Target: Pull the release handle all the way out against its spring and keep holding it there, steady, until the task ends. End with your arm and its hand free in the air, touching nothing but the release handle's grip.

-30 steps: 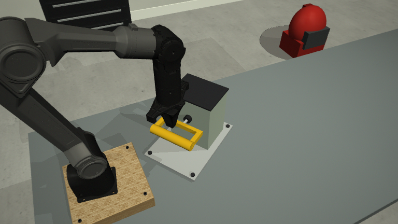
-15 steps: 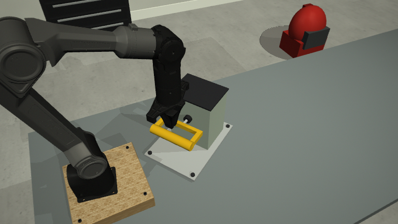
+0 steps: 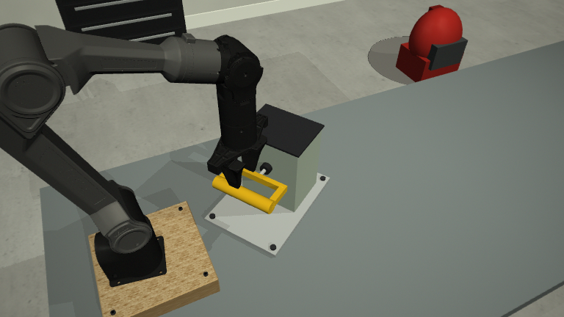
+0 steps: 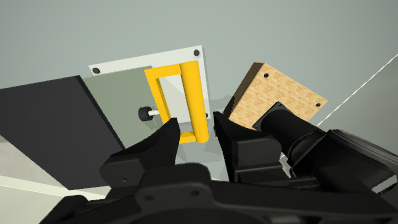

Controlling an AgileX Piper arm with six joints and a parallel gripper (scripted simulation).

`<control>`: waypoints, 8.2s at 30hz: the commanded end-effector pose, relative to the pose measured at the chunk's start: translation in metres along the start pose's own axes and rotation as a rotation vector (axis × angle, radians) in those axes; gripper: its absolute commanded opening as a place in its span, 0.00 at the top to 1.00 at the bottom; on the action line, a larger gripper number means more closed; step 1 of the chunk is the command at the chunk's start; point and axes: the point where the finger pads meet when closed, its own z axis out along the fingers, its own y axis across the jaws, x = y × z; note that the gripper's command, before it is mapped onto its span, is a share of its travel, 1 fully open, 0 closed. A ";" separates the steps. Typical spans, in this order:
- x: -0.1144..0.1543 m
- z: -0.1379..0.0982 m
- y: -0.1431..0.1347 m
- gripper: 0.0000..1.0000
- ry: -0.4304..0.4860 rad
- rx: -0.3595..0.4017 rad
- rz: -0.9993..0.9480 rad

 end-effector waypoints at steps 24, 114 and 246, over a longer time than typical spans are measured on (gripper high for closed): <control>0.000 0.001 0.000 0.32 0.002 0.001 0.000; 0.000 0.023 0.000 0.32 0.002 0.002 0.000; 0.000 0.051 0.000 1.00 0.002 0.001 0.001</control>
